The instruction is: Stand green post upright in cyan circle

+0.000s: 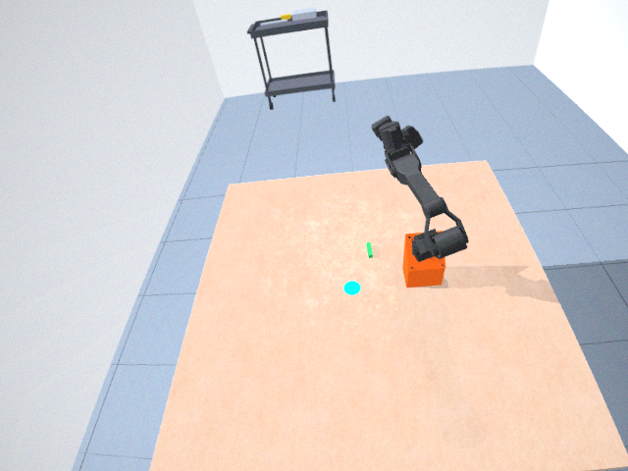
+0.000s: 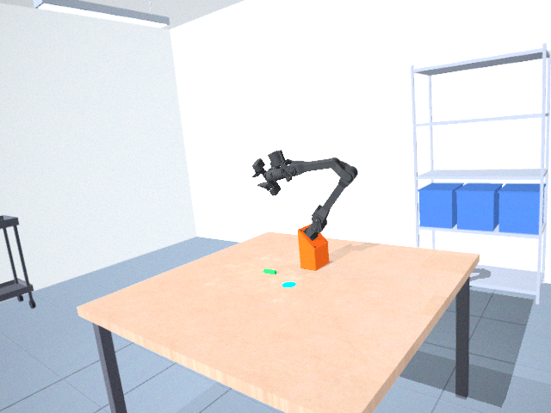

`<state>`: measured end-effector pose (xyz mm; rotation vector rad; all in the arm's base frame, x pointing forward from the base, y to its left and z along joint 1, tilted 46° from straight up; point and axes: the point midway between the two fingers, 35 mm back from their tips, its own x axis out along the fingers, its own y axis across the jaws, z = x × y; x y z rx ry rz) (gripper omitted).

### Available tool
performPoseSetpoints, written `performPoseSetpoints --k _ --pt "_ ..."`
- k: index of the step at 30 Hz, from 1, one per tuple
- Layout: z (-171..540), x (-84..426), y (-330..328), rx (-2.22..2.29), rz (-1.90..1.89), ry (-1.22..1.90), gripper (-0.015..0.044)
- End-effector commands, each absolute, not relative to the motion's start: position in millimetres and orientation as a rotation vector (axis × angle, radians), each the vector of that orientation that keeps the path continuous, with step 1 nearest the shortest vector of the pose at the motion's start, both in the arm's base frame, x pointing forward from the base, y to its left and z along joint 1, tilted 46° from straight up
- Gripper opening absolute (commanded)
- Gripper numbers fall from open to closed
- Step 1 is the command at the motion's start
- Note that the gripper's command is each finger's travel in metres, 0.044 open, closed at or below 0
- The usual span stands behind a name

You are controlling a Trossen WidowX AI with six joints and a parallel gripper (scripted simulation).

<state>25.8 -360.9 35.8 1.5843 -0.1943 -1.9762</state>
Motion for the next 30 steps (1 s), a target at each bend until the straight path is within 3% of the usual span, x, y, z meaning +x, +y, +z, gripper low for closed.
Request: performPoseSetpoints --k 1,18,25,30 --pt "-3 58 -340 1.647 -1.869 0.183 0.0233" --pt "-97 140 -200 1.792 -1.131 1.331 0.0233" --pt "-108 155 -139 1.850 -0.762 1.628 0.0233" --pt "-109 156 -133 1.857 -0.726 1.652 0.0233"
